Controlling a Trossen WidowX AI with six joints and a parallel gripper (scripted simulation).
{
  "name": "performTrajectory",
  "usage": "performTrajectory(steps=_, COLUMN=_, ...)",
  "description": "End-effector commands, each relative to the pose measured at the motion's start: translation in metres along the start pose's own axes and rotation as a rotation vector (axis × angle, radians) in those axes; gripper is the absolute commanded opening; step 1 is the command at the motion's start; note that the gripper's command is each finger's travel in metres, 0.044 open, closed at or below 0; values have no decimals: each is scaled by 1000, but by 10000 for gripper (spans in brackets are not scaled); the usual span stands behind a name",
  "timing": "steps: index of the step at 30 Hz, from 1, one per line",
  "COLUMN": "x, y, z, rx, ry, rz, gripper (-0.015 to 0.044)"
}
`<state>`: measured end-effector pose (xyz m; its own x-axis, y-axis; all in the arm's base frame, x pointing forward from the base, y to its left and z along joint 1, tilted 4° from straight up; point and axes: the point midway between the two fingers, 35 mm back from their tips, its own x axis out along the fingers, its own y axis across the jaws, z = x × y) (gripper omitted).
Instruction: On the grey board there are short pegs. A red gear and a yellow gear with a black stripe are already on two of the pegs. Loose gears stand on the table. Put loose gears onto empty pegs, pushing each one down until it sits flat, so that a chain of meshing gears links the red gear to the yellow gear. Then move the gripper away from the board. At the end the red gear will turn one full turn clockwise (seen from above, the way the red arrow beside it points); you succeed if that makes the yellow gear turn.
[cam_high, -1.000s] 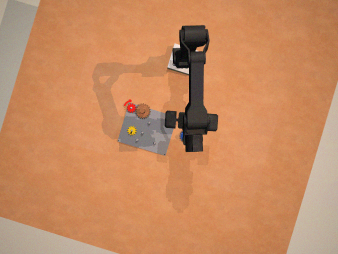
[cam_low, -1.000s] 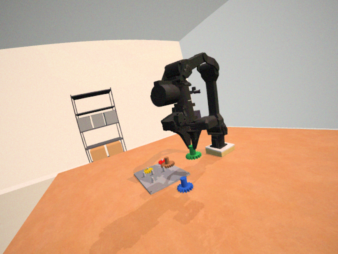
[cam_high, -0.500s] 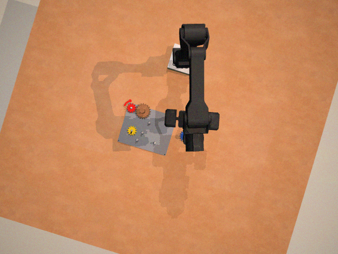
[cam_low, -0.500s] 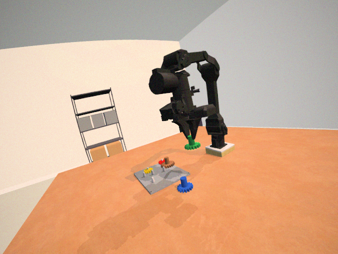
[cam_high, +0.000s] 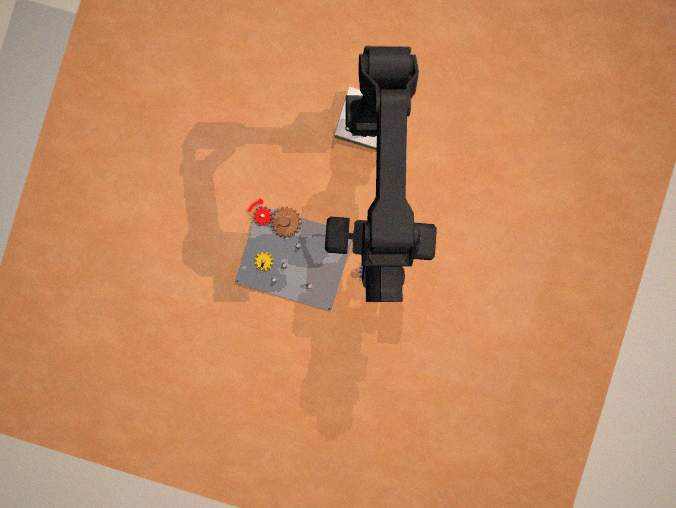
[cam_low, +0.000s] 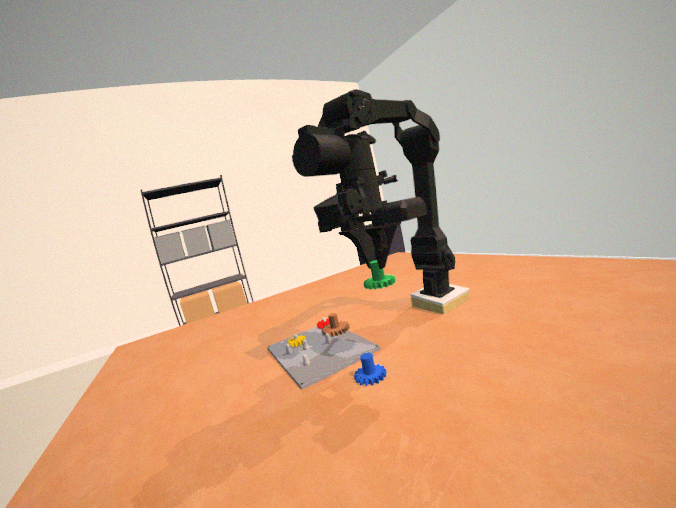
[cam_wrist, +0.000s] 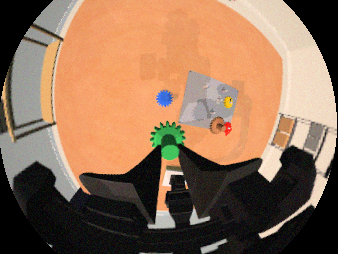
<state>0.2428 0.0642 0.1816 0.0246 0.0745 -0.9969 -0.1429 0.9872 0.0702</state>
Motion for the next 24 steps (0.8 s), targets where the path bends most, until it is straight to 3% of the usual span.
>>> performTrajectory(steps=1, x=3, y=-6, z=4, rx=1, ry=-2, rz=6, gripper=0)
performTrajectory(steps=24, x=30, y=-55, z=21, rx=5, ry=0, rz=-2, gripper=0)
